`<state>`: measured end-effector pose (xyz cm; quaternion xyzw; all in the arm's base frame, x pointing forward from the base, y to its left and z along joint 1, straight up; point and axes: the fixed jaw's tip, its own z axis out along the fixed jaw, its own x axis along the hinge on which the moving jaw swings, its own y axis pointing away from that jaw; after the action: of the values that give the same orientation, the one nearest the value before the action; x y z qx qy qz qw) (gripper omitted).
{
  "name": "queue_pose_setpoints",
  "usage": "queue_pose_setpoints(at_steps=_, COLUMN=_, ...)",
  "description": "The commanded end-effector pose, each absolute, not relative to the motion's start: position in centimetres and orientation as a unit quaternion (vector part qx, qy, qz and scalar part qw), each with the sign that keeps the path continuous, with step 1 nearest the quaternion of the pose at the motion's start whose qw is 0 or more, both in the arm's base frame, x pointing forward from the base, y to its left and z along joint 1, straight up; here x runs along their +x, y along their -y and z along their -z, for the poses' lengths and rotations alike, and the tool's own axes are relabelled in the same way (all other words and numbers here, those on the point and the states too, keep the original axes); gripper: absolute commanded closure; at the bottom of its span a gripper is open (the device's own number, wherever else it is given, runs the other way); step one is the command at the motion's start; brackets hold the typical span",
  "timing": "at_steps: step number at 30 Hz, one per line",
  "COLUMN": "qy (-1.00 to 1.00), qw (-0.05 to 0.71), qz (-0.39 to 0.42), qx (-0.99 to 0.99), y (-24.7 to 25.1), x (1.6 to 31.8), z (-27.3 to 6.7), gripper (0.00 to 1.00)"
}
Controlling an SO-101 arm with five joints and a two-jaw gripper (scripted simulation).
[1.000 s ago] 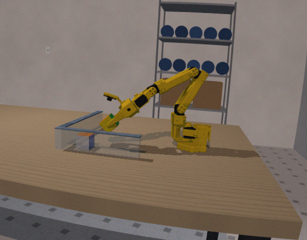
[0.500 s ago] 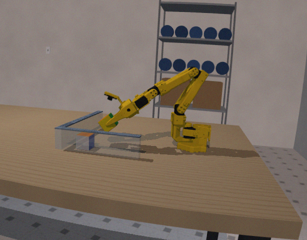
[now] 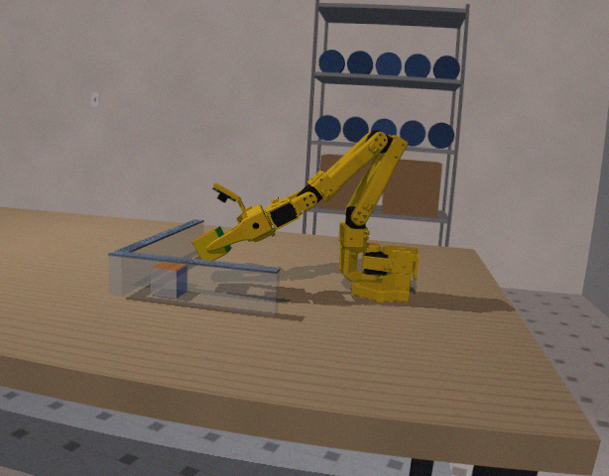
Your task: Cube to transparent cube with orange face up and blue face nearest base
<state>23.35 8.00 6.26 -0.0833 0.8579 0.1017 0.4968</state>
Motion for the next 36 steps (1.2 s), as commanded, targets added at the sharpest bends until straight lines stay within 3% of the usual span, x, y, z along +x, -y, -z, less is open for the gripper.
queue_pose_setpoints(at_steps=1, qy=-0.834, qw=0.536, qz=-0.111, qx=-0.076, y=-8.08, x=23.95, z=-7.64, gripper=0.78)
queue_pose_setpoints(at_steps=36, qy=-0.817, qw=0.560, qz=-0.118, qx=-0.069, y=-7.97, x=23.84, z=-7.79, gripper=0.78)
